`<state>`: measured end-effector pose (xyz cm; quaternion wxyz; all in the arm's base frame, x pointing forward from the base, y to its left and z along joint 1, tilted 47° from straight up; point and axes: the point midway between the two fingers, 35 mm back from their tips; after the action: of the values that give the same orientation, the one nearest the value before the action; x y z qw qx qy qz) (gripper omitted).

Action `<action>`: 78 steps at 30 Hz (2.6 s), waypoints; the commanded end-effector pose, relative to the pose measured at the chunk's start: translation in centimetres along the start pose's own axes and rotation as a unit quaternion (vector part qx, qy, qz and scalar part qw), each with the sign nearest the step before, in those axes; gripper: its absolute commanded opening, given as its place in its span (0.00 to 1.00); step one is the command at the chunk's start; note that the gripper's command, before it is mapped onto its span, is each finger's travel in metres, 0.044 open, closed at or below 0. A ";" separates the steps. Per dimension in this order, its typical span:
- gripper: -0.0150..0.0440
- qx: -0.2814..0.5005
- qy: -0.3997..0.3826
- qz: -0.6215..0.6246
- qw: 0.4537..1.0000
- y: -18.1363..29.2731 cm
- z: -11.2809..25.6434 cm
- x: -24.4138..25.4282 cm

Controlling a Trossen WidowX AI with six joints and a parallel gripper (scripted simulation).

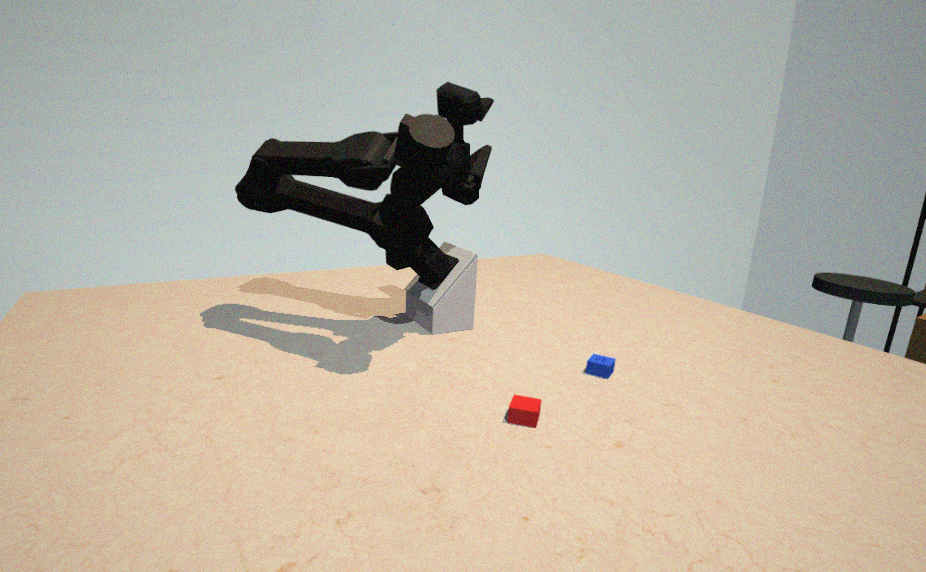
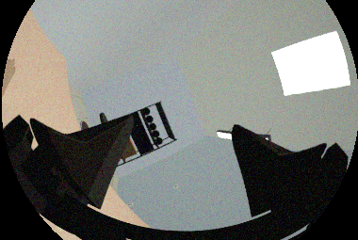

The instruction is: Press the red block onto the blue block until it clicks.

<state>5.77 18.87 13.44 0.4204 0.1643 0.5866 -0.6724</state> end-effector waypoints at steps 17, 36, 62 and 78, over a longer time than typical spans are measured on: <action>1.00 0.542 -0.026 -0.500 0.675 17.1 10.7 -2.6; 1.00 0.861 0.087 -0.463 0.189 25.4 25.9 -4.0; 1.00 0.862 0.087 -0.462 0.188 27.3 28.7 0.2; 1.00 0.862 0.087 -0.462 0.188 28.2 30.0 2.1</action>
<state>34.16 -8.18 1.64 -0.4275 0.1816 -0.3538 -0.8119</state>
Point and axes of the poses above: the point midway between the two fingers, 35 mm back from their tips, its own z axis back along the fingers, its own x axis across the jaws, y = z × x, and after that the axes turned 8 degrees about -z, right-handed
